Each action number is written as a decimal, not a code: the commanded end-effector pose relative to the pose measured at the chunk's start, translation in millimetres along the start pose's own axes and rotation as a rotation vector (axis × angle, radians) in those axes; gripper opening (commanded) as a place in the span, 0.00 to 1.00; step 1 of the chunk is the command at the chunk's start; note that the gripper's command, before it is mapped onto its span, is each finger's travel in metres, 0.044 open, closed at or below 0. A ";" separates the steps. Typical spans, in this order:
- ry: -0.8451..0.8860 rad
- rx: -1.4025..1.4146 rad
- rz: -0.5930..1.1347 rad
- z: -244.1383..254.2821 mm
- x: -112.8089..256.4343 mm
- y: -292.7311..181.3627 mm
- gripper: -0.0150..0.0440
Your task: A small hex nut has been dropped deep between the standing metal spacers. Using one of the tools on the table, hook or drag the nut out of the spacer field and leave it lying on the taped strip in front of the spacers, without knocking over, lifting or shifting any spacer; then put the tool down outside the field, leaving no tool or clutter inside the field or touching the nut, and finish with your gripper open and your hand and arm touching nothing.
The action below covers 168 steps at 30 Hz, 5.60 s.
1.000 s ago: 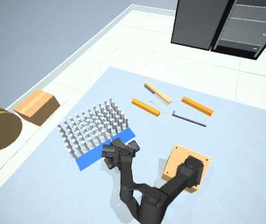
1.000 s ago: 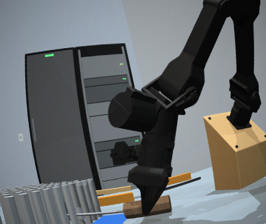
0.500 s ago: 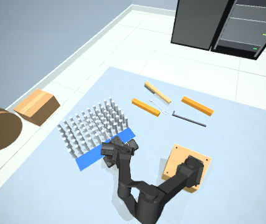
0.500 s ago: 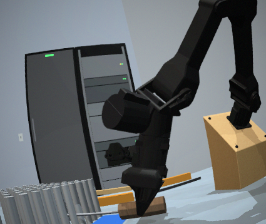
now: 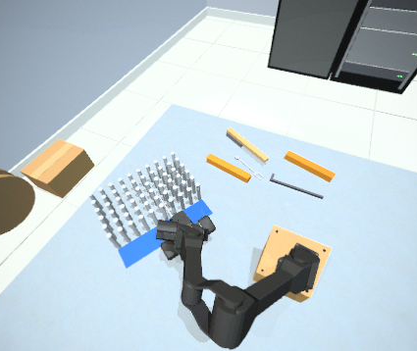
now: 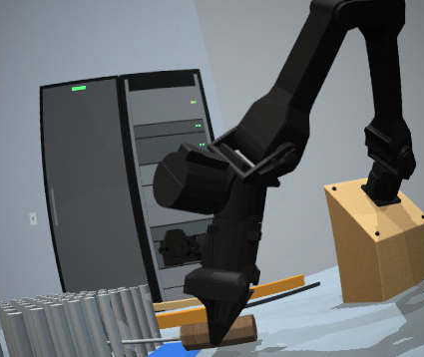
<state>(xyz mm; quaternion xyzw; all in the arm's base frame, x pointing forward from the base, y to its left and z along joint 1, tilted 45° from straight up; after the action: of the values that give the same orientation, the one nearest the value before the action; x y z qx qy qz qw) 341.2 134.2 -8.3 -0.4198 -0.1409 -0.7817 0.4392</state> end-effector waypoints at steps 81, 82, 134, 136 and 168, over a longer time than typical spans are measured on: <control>0.006 0.003 -0.002 5.5 -27.8 36.8 0.25; 0.006 0.002 -0.002 5.3 -28.6 36.5 0.25; 0.005 0.000 0.000 0.9 -23.3 13.0 0.25; 0.005 0.000 0.000 0.8 -22.8 11.8 0.25; 0.005 0.000 0.001 -1.8 -15.8 -7.3 0.25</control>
<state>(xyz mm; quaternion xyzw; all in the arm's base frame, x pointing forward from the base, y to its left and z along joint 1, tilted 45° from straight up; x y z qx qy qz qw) 341.5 146.6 -20.8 -0.4163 -0.1391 -0.7819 0.4427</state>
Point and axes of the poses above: the point midway between the two fingers, 35 mm back from their tips, its own x axis back along the fingers, its own z axis across the jaws, y = z × x, the point moved 3 cm from there along x, back along the fingers, and after that the axes turned 7 degrees about -x, right-handed, at the moved point
